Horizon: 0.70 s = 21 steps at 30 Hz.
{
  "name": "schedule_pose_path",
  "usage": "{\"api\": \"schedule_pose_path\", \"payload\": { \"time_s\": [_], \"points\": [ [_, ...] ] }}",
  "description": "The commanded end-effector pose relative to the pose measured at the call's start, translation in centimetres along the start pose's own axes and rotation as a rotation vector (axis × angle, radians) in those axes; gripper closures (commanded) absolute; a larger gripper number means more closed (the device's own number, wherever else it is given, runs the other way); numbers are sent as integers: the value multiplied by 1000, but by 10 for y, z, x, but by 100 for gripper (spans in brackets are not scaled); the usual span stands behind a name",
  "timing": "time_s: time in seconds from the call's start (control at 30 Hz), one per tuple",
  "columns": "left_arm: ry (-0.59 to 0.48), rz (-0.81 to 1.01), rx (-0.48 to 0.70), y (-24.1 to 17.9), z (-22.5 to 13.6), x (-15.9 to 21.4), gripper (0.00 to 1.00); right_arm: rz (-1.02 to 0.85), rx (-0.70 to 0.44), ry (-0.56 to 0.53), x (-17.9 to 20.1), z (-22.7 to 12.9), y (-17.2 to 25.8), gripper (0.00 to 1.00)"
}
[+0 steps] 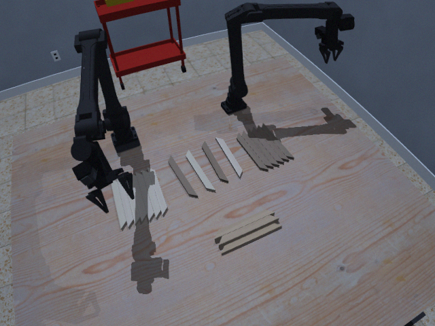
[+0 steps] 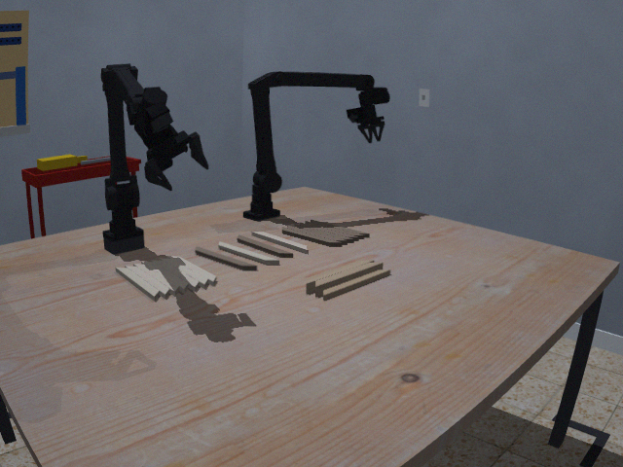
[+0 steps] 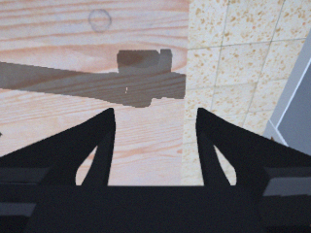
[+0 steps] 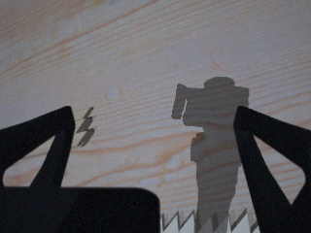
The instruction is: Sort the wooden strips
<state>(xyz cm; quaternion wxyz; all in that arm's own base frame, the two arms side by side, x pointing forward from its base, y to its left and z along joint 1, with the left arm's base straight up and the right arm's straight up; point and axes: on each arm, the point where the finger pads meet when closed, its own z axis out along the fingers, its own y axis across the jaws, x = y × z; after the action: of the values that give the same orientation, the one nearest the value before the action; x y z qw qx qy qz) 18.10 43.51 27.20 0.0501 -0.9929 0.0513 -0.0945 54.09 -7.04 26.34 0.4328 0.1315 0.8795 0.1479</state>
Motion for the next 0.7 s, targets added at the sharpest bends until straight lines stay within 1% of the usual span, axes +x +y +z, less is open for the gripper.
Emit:
{"api": "schedule_pose_path", "payload": {
  "time_s": [0.0, 0.23, 0.4, 0.47, 0.5, 0.67],
  "points": [
    [86, 134, 79, -23, 13, 52, 48, -86, -23, -1, 1, -20, 14, 0],
    [239, 319, 149, -23, 27, 135, 48, -153, -49, 29, 20, -36, 26, 0],
    [357, 457, 204, -16, 29, 196, 48, -200, -67, 39, 29, -49, 33, 0],
    [357, 457, 204, -16, 29, 196, 48, -200, -67, 39, 29, -49, 33, 0],
    [381, 485, 215, -14, 28, 209, 48, -210, -69, 35, 27, -53, 34, 0],
    [498, 622, 251, 7, 32, 267, 48, -252, -88, 67, 49, -62, 38, 0]
  ]
}}
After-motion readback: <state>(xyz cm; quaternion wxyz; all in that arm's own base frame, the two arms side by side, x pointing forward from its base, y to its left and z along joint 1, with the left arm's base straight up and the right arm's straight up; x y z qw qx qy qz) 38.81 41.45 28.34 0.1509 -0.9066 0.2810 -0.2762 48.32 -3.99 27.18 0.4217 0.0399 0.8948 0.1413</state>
